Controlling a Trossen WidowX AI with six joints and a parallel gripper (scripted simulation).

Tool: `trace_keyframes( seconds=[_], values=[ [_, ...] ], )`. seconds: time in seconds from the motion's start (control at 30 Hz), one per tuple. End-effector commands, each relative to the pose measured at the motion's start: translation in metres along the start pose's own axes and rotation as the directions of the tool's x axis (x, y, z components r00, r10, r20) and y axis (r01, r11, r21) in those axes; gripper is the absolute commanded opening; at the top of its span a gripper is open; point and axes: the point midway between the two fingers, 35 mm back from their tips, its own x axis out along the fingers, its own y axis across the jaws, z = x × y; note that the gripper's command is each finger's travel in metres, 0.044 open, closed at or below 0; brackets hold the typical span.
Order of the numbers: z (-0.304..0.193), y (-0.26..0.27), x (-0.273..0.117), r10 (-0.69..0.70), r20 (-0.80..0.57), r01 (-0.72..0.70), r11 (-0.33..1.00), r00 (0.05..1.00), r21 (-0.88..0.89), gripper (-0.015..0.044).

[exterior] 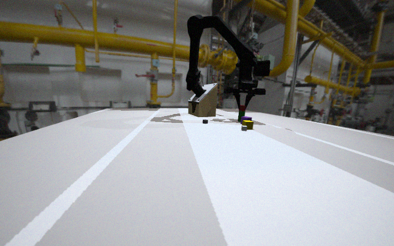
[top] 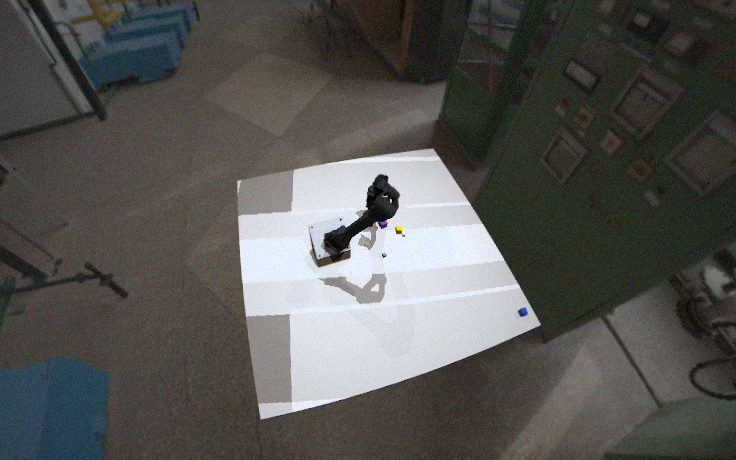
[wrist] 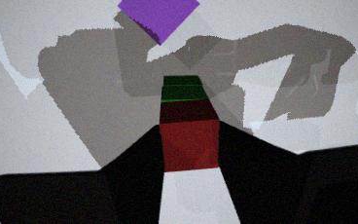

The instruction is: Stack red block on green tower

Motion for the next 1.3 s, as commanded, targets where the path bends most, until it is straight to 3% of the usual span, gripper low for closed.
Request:
trace_keyframes(
  seconds=[0.0,0.5,1.07,1.27],
  values=[
    [0.0005,-0.0002,0.0010,-0.002,0.005,0.002,1.000,1.000,-0.005,0.0000],
    [0.0006,0.0002,-0.0037,-0.002,0.005,0.002,1.000,1.000,-0.005,0.0000],
    [0.0000,-0.0002,0.0007,-0.002,0.000,0.002,1.000,1.000,-0.002,0.0440],
    [0.0000,-0.0002,0.0007,-0.002,0.000,0.002,1.000,1.000,-0.002,0.0440]
  ],
)
